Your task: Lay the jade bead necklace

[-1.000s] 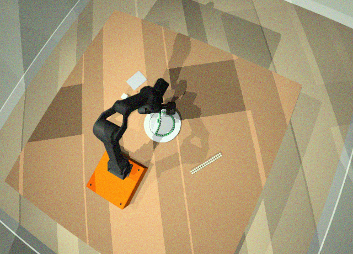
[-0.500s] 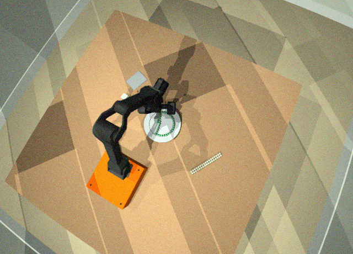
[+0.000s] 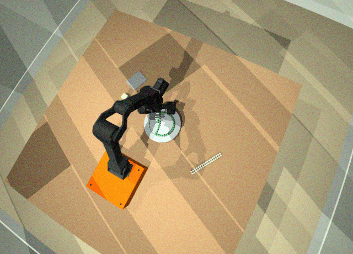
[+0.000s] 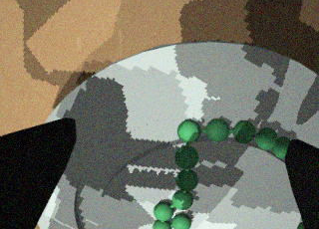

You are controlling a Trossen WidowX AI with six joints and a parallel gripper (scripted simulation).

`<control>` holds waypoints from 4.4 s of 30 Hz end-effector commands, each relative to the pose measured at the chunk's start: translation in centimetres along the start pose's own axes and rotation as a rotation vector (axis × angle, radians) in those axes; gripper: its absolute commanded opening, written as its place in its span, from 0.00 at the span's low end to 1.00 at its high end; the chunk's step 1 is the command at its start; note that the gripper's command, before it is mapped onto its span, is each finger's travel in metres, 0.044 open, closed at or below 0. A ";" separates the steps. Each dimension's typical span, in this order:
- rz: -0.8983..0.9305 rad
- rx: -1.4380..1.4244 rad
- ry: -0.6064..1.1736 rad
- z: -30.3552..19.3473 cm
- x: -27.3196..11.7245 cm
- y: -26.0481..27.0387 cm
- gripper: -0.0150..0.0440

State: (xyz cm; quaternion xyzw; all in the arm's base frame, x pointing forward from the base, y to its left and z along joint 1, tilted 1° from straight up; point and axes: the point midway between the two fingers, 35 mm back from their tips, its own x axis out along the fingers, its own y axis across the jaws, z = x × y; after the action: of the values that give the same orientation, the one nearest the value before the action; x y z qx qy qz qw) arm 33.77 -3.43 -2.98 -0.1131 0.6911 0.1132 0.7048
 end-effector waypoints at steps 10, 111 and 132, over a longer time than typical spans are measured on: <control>0.000 -0.087 -0.002 -1.0 -2.9 -0.2 0.51; -0.003 -0.092 -0.008 -0.2 0.4 0.9 0.30; 0.002 -0.087 -0.002 -0.3 -0.1 1.0 1.00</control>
State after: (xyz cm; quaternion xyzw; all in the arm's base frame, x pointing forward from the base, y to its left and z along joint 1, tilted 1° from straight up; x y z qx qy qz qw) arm 33.11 -2.60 -3.17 -0.1444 0.6862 0.1456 0.6979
